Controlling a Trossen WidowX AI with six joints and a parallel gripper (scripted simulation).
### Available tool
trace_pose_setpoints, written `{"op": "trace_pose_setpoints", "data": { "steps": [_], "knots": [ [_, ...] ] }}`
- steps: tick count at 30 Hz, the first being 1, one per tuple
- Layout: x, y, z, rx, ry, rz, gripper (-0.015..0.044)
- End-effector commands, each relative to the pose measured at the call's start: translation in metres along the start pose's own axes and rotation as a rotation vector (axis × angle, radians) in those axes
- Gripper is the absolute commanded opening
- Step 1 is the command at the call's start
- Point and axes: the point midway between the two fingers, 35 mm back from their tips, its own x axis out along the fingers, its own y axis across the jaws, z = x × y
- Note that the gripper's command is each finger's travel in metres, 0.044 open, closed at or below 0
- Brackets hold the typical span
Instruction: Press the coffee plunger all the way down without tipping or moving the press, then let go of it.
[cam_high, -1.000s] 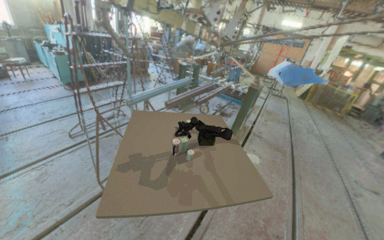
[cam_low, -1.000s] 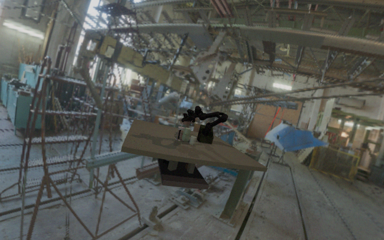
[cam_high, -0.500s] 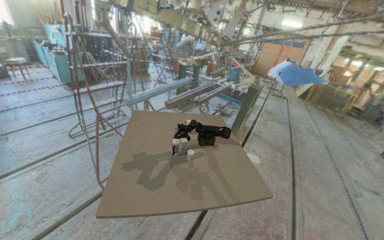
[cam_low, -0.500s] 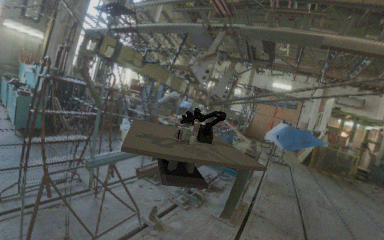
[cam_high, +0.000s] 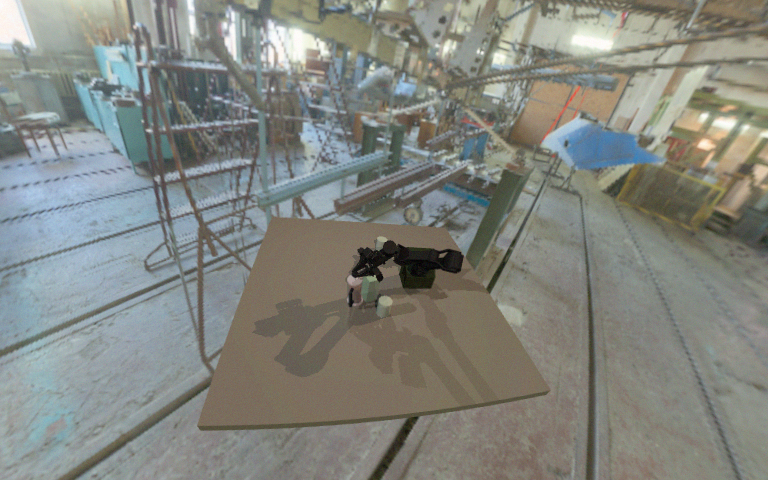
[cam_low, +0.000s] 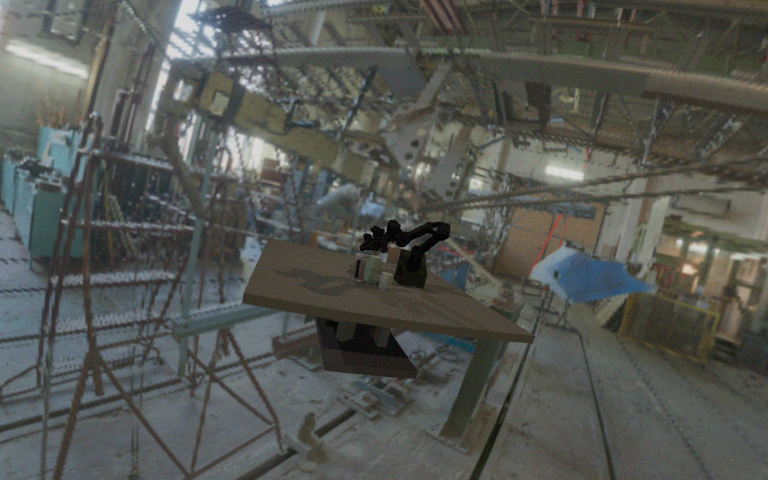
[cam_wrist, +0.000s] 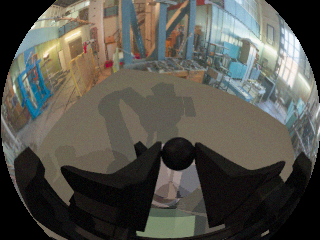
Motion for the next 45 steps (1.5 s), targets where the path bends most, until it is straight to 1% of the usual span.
{"op": "trace_pose_setpoints", "data": {
  "steps": [1, 26, 38, 39, 42, 45],
  "knots": [
    [0.003, 0.0, -0.005, 0.021, 0.019, 0.007, 0.0117],
    [0.002, -0.001, 0.0, 0.008, 0.004, 0.002, 0.0117],
    [0.002, -0.001, 0.0, 0.008, 0.004, 0.002, 0.0432],
    [0.002, -0.001, 0.0, 0.008, 0.004, 0.002, 0.044],
    [0.001, -0.002, 0.001, 0.008, 0.006, 0.001, 0.044],
    [-0.008, -0.005, 0.014, 0.008, 0.015, -0.002, 0.044]
  ]
}}
